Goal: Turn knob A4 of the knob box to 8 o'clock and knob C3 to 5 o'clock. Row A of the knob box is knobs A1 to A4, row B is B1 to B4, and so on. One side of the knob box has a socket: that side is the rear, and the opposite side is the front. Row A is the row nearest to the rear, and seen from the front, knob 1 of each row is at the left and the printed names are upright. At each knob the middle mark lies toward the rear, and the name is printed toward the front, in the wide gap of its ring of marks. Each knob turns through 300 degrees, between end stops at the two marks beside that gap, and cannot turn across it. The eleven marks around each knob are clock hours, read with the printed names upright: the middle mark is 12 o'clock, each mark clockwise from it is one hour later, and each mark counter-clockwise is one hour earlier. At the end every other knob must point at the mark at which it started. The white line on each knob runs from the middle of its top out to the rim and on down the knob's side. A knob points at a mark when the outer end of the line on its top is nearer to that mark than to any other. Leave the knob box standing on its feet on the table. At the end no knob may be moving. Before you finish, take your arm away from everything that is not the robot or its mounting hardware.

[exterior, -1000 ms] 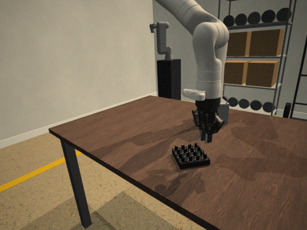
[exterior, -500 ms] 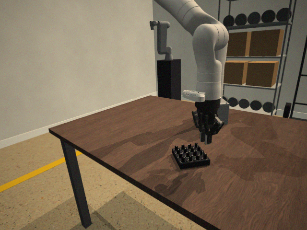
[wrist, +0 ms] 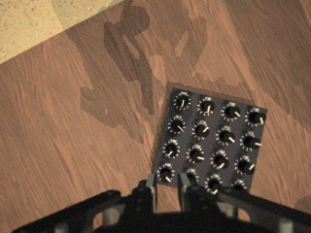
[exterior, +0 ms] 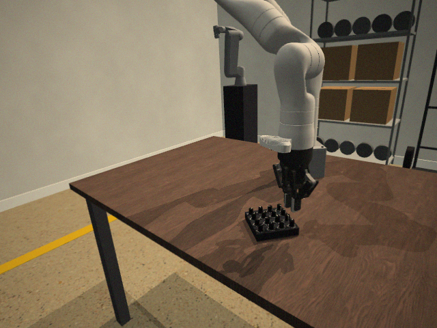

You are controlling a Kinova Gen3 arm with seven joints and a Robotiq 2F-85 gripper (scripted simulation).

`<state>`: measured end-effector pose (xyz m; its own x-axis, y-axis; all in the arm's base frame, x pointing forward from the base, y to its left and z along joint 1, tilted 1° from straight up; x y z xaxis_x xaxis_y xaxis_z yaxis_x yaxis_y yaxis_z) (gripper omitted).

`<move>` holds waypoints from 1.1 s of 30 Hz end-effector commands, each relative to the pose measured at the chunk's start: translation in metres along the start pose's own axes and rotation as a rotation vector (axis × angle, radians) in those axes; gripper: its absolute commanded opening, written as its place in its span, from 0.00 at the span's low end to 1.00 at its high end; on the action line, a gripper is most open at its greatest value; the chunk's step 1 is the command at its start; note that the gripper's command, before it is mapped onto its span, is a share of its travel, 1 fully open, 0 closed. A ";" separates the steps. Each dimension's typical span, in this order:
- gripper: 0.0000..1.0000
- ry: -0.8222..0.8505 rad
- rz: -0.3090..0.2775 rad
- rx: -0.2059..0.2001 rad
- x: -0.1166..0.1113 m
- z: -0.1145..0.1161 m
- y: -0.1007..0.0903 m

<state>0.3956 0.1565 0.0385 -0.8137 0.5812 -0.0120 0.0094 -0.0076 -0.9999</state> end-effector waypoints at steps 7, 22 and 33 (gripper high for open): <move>0.19 -0.002 -0.002 0.001 0.001 0.000 0.011; 0.19 -0.002 -0.002 0.000 0.002 0.000 0.023; 0.19 -0.002 -0.002 0.001 0.002 0.000 0.025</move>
Point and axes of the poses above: the point where the finger pads meet when closed, its own y axis out along the fingers, its own z axis across the jaws, x = y × z, the point moved 6 cm from there along -y, back along the fingers, and after that the axes turned 12 degrees about y, right-handed, at the moved point
